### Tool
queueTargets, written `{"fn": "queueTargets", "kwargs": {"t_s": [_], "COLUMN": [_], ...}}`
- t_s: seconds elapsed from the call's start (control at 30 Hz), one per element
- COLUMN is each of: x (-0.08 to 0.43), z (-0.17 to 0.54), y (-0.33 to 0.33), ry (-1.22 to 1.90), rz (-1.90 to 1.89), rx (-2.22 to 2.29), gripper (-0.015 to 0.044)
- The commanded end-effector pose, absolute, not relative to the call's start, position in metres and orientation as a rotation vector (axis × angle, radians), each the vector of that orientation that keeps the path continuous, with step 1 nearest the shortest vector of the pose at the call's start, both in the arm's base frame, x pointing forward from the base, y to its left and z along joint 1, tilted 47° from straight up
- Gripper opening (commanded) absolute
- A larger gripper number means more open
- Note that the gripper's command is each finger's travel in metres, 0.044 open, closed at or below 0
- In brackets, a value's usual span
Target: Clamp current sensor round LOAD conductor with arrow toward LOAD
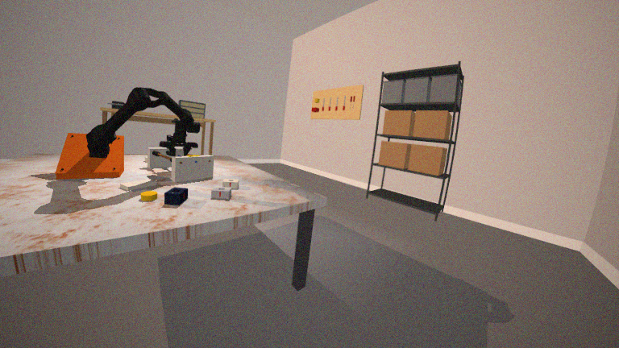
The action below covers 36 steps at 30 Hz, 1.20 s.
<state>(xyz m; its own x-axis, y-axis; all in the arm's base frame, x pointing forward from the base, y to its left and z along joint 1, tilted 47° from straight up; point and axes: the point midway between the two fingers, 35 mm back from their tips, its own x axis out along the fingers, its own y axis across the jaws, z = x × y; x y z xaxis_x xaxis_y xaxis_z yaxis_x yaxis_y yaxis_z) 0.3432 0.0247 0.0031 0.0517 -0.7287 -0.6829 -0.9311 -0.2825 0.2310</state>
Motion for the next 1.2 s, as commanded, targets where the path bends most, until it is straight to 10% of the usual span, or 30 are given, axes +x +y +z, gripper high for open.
{"fn": "queueTargets", "kwargs": {"t_s": [0.0, 0.67, 1.17], "x": [0.3447, 0.3442, 0.3442], "z": [0.0087, 0.0058, 0.0058], "y": [0.0307, 0.028, 0.028], "ry": [1.665, 1.676, 1.676], "rz": [1.048, 1.055, 1.055], "rx": [-2.066, -2.065, -2.065], "gripper": [0.0, 0.0, 0.0394]}}
